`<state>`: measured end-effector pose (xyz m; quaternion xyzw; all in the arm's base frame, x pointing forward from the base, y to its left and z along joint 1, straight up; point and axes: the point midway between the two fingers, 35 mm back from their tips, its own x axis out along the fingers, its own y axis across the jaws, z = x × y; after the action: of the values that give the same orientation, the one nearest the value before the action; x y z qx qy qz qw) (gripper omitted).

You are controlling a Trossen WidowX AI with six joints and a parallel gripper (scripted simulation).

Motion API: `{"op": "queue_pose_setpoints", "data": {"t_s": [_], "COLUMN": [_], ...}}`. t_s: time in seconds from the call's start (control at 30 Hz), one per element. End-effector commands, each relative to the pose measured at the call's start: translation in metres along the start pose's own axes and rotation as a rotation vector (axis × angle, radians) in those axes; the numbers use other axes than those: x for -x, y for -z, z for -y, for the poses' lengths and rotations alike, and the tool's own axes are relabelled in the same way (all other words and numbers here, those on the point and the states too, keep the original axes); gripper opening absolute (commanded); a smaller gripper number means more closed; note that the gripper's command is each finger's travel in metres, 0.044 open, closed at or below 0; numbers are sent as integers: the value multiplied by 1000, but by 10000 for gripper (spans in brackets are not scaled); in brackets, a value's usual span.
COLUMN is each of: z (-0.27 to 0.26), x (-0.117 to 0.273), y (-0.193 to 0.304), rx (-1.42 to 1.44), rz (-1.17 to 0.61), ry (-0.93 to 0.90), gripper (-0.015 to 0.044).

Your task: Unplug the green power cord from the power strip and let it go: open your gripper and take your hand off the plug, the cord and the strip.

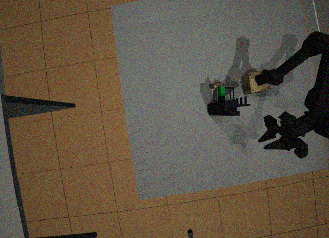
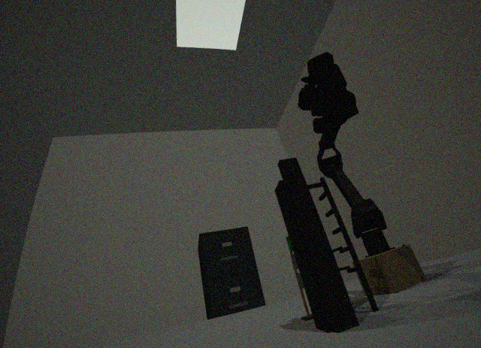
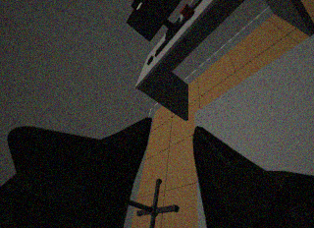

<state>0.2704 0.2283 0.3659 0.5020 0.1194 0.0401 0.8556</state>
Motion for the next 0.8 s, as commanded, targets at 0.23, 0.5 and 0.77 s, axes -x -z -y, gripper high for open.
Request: {"op": "queue_pose_setpoints", "data": {"t_s": [0.23, 0.5, 0.77], "z": [70, 130, 211], "x": [-52, -66, -65], "y": [-62, -109, -142], "rx": [89, 64, -134], "rz": [22, 21, 48], "ry": [272, 485, 746], "gripper": [160, 160, 160]}}
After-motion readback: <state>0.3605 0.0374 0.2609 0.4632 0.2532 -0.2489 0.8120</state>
